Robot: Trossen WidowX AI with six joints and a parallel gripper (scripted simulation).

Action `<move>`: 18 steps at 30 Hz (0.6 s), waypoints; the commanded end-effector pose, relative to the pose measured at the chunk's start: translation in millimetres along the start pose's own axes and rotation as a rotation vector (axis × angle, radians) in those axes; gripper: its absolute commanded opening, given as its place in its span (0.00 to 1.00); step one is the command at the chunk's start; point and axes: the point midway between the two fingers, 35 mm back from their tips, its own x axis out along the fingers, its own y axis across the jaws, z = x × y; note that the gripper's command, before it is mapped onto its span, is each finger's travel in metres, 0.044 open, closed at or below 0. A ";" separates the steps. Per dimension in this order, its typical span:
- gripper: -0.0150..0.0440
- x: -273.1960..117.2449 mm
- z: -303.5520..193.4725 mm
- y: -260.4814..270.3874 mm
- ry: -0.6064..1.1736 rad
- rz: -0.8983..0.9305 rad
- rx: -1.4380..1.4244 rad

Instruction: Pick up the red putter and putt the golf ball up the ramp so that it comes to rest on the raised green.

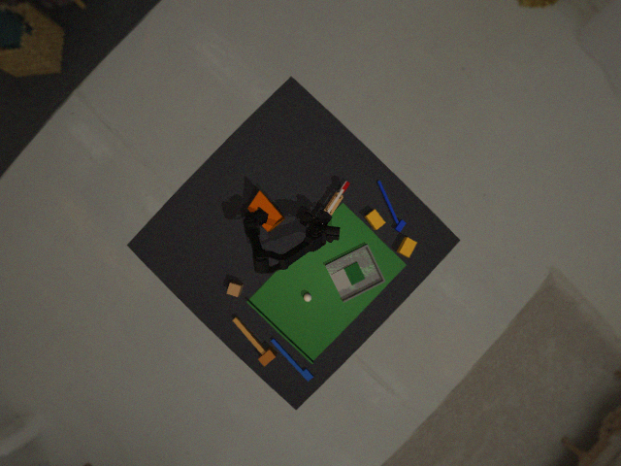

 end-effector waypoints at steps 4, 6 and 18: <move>0.25 -52.7 17.2 -3.7 -0.023 -0.013 -0.003; 0.25 -68.5 20.8 -2.1 -0.023 -0.013 -0.003; 0.25 -90.0 2.6 -4.3 -0.002 -0.025 0.147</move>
